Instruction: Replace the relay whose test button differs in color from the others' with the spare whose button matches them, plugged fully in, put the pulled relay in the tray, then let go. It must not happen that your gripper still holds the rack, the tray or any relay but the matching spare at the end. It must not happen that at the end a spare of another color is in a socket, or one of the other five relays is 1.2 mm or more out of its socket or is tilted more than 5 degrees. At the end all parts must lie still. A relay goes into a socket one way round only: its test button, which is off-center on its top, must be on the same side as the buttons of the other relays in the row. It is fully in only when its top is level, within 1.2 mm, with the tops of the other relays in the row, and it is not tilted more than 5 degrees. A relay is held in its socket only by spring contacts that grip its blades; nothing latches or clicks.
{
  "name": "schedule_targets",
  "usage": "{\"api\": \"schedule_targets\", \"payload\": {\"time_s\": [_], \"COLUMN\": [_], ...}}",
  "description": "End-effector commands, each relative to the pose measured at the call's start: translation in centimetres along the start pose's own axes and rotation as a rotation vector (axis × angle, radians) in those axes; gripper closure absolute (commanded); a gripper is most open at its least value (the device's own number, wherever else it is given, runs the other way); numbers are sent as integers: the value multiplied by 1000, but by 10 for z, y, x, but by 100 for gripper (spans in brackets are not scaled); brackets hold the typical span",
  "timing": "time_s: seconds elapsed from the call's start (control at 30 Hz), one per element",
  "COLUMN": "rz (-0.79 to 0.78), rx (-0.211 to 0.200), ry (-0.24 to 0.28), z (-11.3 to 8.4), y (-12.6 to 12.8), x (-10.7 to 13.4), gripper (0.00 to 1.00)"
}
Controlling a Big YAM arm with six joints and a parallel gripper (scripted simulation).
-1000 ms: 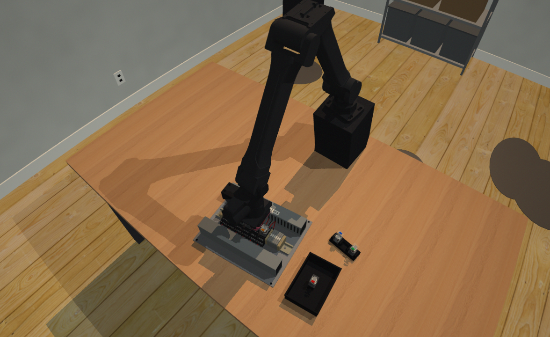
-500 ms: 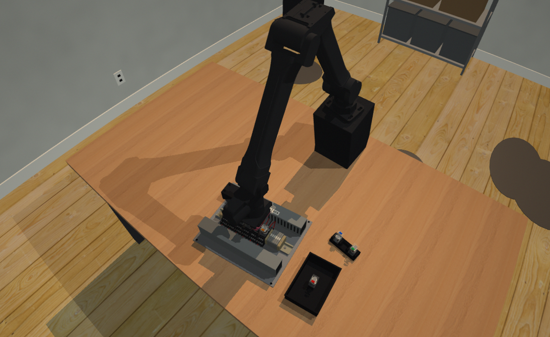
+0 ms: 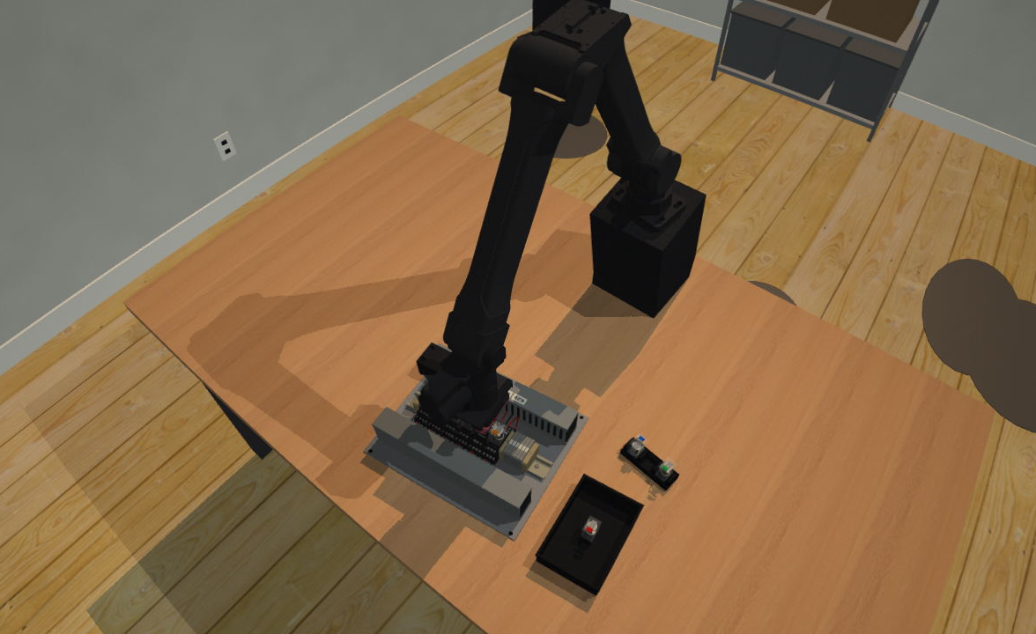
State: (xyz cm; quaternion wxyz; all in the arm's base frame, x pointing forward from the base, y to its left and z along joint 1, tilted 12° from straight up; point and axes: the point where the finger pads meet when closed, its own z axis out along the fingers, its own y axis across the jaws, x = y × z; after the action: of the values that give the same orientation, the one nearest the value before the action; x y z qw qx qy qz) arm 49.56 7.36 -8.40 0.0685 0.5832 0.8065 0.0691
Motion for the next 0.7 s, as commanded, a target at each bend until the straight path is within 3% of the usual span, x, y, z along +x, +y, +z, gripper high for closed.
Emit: {"api": "schedule_targets", "payload": {"time_s": [0.0, 0.67], "rz": [7, 6], "rx": [-50, -36], "ry": [-8, -6], "z": [-13, -10], "y": [24, 17], "x": [-1, 0], "gripper": [100, 100]}}
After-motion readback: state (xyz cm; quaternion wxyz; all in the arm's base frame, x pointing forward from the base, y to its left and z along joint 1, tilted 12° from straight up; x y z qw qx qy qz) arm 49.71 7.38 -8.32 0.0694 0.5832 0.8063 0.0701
